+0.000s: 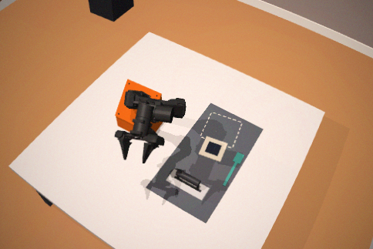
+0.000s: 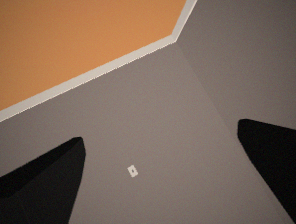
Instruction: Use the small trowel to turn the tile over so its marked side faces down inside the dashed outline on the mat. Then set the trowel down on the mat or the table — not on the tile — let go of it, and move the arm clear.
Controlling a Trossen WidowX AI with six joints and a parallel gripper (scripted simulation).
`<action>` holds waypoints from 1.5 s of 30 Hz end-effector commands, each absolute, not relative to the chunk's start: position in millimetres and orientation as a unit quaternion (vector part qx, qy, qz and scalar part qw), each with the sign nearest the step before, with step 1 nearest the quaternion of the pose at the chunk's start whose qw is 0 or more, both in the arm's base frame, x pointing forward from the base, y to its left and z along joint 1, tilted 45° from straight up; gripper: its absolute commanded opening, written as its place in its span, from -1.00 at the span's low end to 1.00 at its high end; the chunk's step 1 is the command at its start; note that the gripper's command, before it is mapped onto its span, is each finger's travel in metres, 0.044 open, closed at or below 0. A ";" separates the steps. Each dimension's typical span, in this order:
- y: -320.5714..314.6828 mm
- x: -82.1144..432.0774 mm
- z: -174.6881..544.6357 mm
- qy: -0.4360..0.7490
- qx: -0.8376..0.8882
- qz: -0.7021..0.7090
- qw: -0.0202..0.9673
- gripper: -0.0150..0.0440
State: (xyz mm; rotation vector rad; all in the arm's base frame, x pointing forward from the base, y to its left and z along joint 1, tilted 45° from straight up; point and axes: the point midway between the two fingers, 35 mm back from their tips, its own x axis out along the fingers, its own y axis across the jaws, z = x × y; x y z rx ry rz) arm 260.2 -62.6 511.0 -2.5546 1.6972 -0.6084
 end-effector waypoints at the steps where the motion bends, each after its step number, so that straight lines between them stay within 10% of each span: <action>1: -62.6 260.2 511.0 0.543 -0.817 -0.195 0.007 0.78; 11: -62.6 260.2 511.0 0.543 -0.817 -0.195 0.007 -0.11; 21: -62.6 260.2 511.0 0.543 -0.817 -0.195 0.007 -0.15; 25: -62.6 260.2 511.0 0.543 -0.817 -0.195 0.007 -0.49; 38: -62.6 260.2 511.0 0.543 -0.817 -0.195 0.007 -0.49; 45: -62.6 260.2 511.0 0.543 -0.817 -0.195 0.007 -0.15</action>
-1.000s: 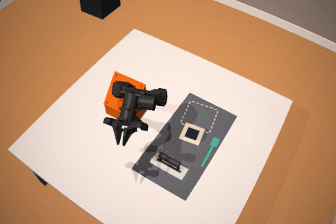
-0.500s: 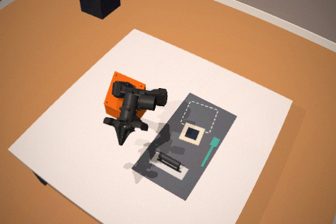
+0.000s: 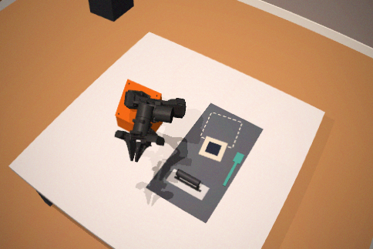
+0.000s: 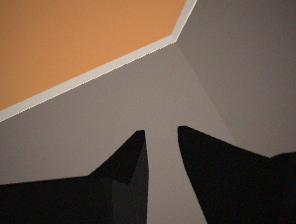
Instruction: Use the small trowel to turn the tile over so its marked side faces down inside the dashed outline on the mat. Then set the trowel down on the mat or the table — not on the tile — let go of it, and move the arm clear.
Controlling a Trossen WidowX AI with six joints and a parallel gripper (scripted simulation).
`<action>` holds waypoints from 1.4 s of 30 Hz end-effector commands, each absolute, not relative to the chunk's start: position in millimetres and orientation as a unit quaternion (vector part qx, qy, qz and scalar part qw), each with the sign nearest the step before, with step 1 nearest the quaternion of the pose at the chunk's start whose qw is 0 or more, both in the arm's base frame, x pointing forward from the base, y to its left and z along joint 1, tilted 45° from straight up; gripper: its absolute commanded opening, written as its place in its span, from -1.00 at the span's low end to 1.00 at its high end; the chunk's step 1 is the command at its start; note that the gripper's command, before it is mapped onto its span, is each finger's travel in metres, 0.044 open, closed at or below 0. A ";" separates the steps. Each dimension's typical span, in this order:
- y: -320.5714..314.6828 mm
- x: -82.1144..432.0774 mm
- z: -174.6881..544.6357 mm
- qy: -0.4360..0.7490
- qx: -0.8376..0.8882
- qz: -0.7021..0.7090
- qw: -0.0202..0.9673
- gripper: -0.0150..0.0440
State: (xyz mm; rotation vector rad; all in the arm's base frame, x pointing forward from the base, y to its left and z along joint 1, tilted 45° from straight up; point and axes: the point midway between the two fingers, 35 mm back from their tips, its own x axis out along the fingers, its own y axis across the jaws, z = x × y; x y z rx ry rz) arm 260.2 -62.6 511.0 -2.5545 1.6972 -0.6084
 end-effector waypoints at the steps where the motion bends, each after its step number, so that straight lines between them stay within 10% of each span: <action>1: -62.6 260.2 511.0 0.543 -0.817 -0.195 0.007 -0.15; 35: -62.6 260.2 511.0 0.543 -0.817 -0.195 0.007 -0.49; 42: -60.9 258.5 512.3 0.538 -0.818 -0.202 0.008 0.11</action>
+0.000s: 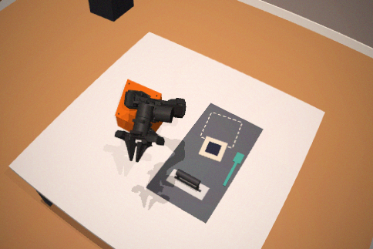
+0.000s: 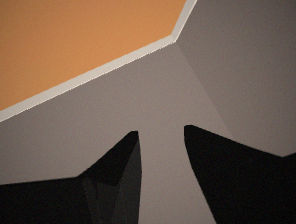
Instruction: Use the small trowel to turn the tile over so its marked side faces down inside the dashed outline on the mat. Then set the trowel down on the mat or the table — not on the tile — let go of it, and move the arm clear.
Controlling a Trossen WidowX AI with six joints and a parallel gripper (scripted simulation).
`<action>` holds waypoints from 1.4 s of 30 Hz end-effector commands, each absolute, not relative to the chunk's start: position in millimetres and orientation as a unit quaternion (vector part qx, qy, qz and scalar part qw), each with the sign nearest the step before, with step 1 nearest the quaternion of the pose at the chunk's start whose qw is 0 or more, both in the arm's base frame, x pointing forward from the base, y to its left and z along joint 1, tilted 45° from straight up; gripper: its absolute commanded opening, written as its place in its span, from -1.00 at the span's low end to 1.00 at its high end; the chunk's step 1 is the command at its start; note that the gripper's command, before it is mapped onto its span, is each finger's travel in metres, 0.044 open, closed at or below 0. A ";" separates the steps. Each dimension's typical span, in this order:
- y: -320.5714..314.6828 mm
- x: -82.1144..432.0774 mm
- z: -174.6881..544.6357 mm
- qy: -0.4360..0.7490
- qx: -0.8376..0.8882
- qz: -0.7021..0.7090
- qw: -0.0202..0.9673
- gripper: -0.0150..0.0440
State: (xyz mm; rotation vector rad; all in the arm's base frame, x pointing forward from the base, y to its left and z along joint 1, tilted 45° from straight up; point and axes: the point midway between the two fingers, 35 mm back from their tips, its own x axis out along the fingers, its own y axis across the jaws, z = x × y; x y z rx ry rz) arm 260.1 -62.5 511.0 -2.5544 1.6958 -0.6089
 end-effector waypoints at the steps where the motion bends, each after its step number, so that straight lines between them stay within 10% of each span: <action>1: -58.8 256.3 513.9 0.533 -0.820 -0.210 0.008 0.20; 4: -50.9 246.5 521.6 0.511 -0.824 -0.243 0.017 0.42; 42: -88.5 58.1 603.0 0.231 -0.709 -0.547 0.379 0.42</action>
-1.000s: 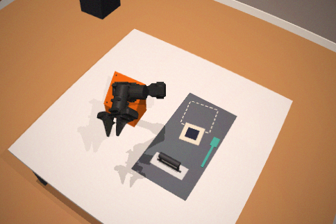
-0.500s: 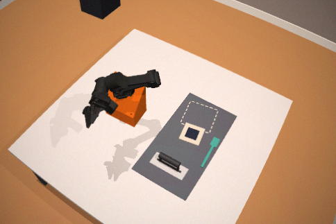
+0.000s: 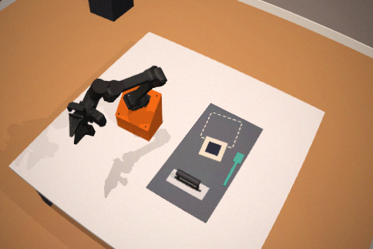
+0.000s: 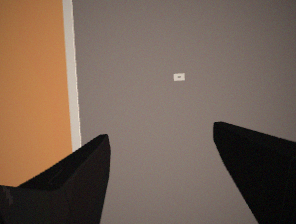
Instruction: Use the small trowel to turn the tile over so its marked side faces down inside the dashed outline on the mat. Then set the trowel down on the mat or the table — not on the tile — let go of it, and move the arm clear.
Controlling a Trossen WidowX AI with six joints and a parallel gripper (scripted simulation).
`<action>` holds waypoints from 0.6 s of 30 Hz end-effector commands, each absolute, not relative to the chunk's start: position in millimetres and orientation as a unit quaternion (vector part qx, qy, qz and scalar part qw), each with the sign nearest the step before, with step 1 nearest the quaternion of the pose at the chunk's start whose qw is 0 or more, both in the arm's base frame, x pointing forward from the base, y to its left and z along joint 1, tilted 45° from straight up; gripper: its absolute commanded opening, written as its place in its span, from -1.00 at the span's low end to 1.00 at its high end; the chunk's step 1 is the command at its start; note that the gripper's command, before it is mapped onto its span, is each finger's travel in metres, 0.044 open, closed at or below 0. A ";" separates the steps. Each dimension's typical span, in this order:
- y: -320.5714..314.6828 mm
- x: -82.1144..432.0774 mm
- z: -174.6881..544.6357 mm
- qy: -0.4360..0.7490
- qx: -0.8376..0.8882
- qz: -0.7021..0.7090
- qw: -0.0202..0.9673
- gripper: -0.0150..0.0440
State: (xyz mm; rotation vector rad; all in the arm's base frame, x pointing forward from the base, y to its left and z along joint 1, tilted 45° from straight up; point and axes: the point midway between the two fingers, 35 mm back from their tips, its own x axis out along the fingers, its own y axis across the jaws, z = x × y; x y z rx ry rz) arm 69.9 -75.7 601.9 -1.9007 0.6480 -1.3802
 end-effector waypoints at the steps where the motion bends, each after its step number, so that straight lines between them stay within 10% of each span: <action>1: -93.6 54.3 602.9 0.225 -0.701 -0.552 0.392 0.42; 18: -190.0 31.1 574.5 0.157 -0.556 -0.575 0.579 0.42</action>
